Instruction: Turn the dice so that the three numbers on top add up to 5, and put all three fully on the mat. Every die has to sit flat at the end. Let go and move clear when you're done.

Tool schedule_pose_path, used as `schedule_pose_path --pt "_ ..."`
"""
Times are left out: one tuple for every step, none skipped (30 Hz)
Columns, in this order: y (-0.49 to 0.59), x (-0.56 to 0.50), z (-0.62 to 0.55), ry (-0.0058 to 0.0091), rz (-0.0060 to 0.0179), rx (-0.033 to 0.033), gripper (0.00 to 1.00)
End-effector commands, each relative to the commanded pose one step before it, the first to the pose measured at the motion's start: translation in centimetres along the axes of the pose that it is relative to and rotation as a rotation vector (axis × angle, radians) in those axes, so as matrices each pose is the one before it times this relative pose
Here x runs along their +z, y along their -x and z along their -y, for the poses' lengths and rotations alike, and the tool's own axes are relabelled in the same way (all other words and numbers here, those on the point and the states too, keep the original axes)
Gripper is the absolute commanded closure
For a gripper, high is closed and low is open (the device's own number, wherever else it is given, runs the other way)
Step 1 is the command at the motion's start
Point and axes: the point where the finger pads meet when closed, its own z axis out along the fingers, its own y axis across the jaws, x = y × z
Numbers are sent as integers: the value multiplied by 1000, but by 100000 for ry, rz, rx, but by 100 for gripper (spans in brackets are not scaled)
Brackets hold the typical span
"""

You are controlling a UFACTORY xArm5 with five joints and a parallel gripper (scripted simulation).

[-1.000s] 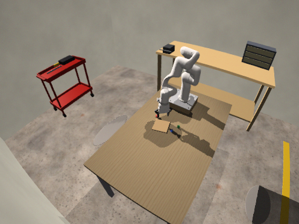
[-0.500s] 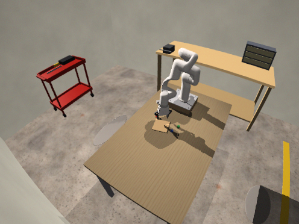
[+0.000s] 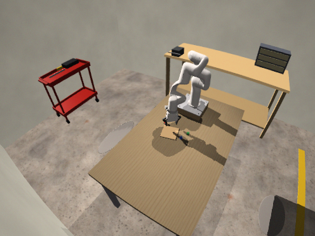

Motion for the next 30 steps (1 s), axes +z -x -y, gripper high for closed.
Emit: schedule_pose_path --pt "67 -76 99 -239 169 5 0" --pt "0 0 0 0 0 0 0" --pt "0 0 0 0 0 0 0" --pt "0 0 0 0 0 0 0" --pt "0 0 0 0 0 0 0" --pt "0 0 0 0 0 0 0" --pt "0 0 0 0 0 0 0" --pt "0 0 0 0 0 0 0" --pt "0 0 0 0 0 0 0" --pt "0 0 0 0 0 0 0" --pt "0 0 0 0 0 0 0" --pt "0 0 0 0 0 0 0" --pt "0 0 0 0 0 0 0" --pt "0 0 0 0 0 0 0" --pt "2 0 -1 0 0 0 0" --pt "12 -1 -5 1 1 0 0" --pt "31 -1 -12 3 3 0 0" --pt "58 -3 -22 5 6 0 0" --pt "92 -4 -35 8 10 0 0" --pt "131 -6 -51 11 14 0 0" --pt "0 0 0 0 0 0 0" --pt "0 0 0 0 0 0 0" --pt "174 -8 -68 15 19 0 0" --pt "222 -10 -85 19 24 0 0" --pt "271 -13 -105 24 29 0 0" --pt "323 -15 -125 29 34 0 0" --pt "376 -17 -145 34 38 0 0" --pt "429 -19 -166 40 43 0 0" --pt "483 -21 -187 46 47 0 0" --pt "536 -23 -207 52 50 0 0"
